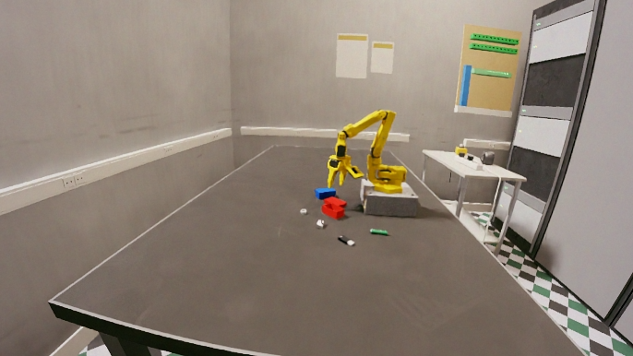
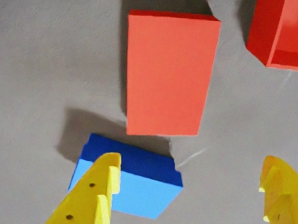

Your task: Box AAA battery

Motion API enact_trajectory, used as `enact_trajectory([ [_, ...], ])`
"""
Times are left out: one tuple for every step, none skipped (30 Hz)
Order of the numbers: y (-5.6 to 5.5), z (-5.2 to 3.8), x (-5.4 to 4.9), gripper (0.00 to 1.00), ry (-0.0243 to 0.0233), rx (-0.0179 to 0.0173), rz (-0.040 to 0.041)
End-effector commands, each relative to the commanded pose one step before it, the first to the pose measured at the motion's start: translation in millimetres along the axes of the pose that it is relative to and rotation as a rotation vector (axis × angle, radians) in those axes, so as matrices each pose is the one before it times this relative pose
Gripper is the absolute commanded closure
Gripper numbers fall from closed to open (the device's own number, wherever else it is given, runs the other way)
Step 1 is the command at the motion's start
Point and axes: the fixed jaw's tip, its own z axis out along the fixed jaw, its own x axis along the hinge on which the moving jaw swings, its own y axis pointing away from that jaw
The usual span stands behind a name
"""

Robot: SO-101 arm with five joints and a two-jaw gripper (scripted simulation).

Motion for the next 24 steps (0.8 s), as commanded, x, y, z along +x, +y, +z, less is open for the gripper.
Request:
enact_trajectory([
  [1.91, 1.531, -0.56, 0.70, -0.00212, -0.00004, 0.00214],
  [0.03, 0.054, -0.03, 0.70, 0.00000, 0.00000, 0.00000],
  [0.01, 0.018, -0.01, 0.70, 0.00000, 0.00000, 0.00000],
  [0.00, 0.006, -0.01, 0.70, 0.00000, 0.00000, 0.00000],
  [0.00, 0.000, 0.00, 0.70, 0.00000, 0.00000, 0.00000],
  [0.00, 0.000, 0.00, 0.70, 0.00000, 0.00000, 0.00000],
  [-0.01, 0.003, 0.00, 0.70, 0.00002, -0.00001, -0.00003],
  [-0.05, -0.006, -0.03, 0.70, 0.00000, 0.00000, -0.00016],
  [-0.14, -0.006, -0.07, 0.70, 0.00000, 0.00000, -0.00047],
  [-0.27, -0.012, -0.14, 0.70, 0.00000, 0.00000, -0.00085],
  [-0.43, -0.025, -0.22, 0.70, 0.00000, 0.00000, -0.00138],
  [-0.62, -0.031, -0.32, 0.70, 0.00000, 0.00000, -0.00198],
  [-0.82, -0.043, -0.44, 0.70, 0.00001, -0.00001, -0.00267],
  [-1.06, -0.056, -0.57, 0.70, 0.00001, -0.00001, -0.00342],
  [-1.31, -0.062, -0.71, 0.70, 0.00001, -0.00001, -0.00424],
  [-1.57, -0.080, -0.87, 0.71, 0.00001, 0.00002, -0.00506],
  [-1.84, -0.093, -1.04, 0.71, 0.00001, -0.00001, -0.00597],
  [-2.11, -0.099, -1.23, 0.71, 0.00001, -0.00001, -0.00685],
  [-2.37, -0.111, -1.43, 0.71, 0.00001, -0.00002, -0.00779],
  [-2.65, -0.117, -1.64, 0.71, 0.00002, 0.00001, -0.00867],
  [-2.91, -0.129, -1.87, 0.72, 0.00002, -0.00002, -0.00961],
  [0.00, 0.000, 0.00, 0.72, 0.00000, 0.00000, 0.00000],
  [0.00, 0.000, 0.00, 0.72, 0.00000, 0.00000, 0.00000],
  [-3.16, -0.130, -2.11, 0.72, 0.00001, -0.00001, -0.01050],
])
